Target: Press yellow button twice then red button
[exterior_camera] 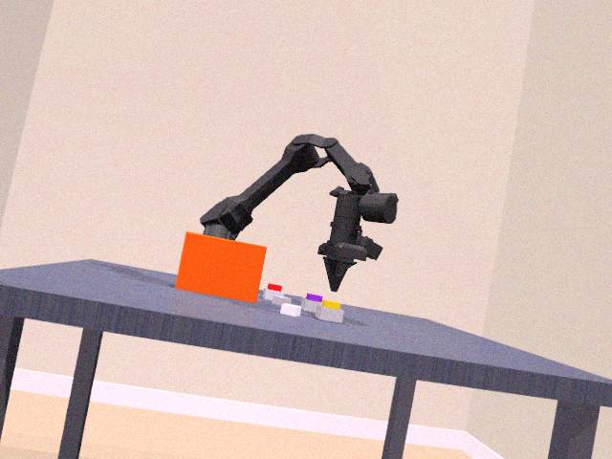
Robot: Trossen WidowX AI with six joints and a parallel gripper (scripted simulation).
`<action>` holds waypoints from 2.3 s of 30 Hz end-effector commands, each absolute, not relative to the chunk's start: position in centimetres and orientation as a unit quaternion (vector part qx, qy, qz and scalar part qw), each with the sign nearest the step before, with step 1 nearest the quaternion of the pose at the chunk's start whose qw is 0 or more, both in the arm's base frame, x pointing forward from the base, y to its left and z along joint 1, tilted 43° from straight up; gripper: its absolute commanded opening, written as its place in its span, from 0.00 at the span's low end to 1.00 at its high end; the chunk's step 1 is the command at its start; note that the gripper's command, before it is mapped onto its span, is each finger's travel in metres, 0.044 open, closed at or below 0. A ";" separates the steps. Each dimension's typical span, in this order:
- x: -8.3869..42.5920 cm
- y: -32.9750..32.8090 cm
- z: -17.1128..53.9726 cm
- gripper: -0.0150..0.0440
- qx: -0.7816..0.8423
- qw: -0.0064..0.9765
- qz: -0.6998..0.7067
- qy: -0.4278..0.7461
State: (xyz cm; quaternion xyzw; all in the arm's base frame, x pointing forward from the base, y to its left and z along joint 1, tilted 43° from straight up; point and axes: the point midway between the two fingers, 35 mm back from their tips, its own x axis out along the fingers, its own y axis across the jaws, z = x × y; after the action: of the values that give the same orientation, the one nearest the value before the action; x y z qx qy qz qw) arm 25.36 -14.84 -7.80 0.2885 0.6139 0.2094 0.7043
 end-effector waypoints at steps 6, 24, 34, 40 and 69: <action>25.6 -14.0 -8.8 0.29 0.288 0.704 0.209 0.615; 25.8 -12.9 -10.0 0.29 0.288 0.704 0.210 0.614; 25.8 -12.9 -10.0 0.29 0.288 0.704 0.210 0.614; 25.5 -14.4 -8.3 0.29 0.286 0.705 0.210 0.615; 23.4 -6.9 9.9 0.29 0.287 0.703 0.202 0.618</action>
State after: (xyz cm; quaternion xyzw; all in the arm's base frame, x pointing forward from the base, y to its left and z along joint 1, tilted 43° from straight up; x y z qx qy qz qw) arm 24.50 -9.49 8.01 0.2807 0.6178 0.2027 0.7060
